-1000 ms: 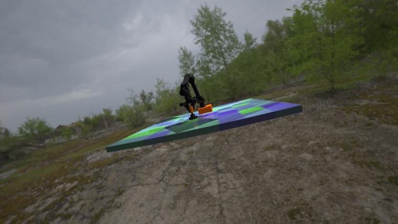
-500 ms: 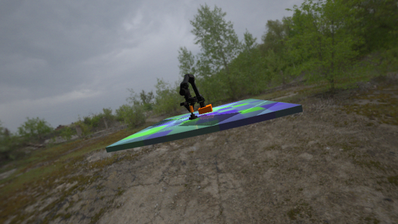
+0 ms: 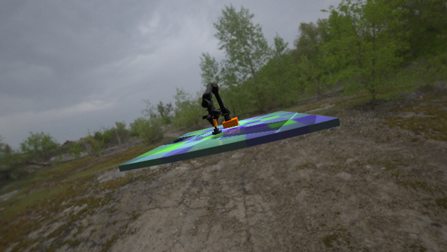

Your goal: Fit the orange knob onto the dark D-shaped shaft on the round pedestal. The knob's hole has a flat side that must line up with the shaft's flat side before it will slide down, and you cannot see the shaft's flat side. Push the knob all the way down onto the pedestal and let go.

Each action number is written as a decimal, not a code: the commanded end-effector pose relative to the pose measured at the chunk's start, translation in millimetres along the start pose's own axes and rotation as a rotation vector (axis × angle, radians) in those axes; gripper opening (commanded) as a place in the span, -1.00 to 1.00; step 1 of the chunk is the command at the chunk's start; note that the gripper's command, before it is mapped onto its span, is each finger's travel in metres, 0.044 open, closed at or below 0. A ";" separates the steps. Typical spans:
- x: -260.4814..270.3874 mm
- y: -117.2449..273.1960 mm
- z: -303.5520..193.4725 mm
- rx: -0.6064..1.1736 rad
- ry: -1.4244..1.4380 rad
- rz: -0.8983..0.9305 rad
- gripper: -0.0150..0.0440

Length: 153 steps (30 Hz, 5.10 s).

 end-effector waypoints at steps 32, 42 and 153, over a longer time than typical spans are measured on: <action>-1.0 -2.8 0.7 -0.003 -0.008 0.002 -0.49; -1.0 -2.8 0.7 -0.003 -0.008 0.002 -0.49; 0.6 3.1 -0.1 -0.003 0.109 0.002 -0.49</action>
Point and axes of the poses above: the point midway between the two fingers, 35 mm back from their tips, its own y axis back along the fingers, its own x axis across the jaws, z = x × y, the point moved 6 cm from there along y, back along the fingers, and after that the axes turned 5 degrees about y, right-handed, at the moved point
